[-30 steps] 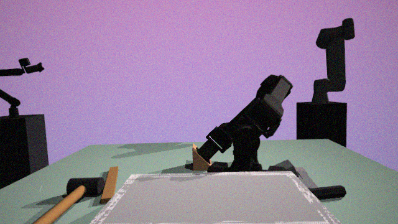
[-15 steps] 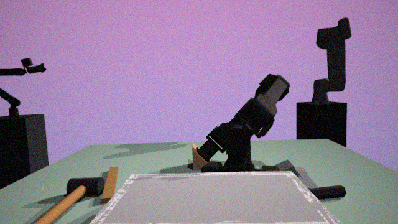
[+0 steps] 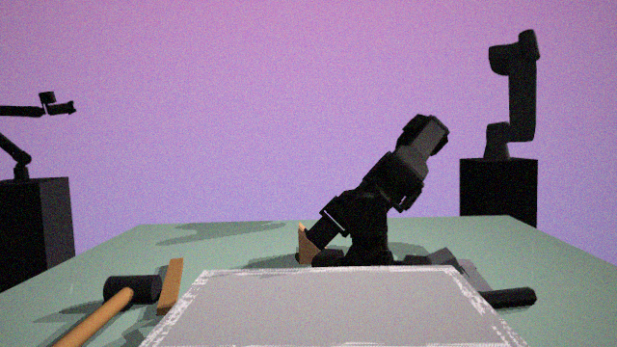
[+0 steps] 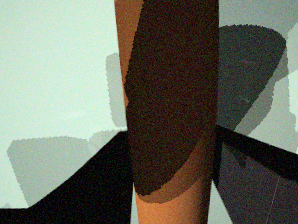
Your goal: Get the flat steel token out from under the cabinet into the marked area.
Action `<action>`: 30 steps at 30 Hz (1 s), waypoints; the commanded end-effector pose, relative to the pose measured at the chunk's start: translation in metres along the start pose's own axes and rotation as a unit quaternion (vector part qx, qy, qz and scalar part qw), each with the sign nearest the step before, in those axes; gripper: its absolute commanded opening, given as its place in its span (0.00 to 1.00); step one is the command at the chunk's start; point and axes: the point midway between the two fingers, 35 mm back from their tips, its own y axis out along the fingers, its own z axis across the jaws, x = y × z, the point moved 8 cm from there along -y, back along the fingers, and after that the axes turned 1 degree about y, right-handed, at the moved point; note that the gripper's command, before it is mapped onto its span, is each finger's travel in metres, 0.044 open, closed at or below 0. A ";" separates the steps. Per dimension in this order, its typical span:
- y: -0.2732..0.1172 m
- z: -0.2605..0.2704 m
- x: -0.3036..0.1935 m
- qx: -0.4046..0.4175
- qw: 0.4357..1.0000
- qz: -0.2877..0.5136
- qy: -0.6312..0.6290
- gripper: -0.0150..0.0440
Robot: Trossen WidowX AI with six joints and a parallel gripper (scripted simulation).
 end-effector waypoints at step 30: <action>0.001 -0.001 -0.039 -0.002 1.000 0.002 0.000 0.25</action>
